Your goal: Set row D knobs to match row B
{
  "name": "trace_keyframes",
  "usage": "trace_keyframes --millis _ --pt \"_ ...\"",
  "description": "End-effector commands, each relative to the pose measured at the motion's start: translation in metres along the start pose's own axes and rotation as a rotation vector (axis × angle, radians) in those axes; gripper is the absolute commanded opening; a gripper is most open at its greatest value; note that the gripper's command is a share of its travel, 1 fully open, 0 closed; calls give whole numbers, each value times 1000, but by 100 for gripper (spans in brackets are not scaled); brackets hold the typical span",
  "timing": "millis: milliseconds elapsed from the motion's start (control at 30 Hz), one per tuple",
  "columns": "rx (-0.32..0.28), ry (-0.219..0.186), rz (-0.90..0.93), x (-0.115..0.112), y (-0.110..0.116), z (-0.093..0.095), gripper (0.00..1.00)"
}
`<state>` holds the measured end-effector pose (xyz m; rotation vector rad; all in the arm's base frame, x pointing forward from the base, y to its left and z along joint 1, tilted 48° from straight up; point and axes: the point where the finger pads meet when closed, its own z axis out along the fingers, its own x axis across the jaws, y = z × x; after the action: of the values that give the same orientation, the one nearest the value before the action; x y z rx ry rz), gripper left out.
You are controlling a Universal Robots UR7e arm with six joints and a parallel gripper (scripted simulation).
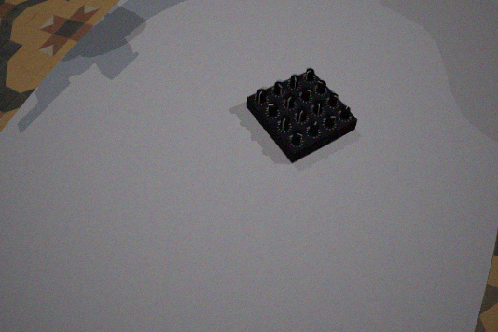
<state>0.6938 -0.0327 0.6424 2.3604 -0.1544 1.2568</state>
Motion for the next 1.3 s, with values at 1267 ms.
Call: trace_keyframes --millis 1267 --pt "4 -16 76 -20 -10 0 100"
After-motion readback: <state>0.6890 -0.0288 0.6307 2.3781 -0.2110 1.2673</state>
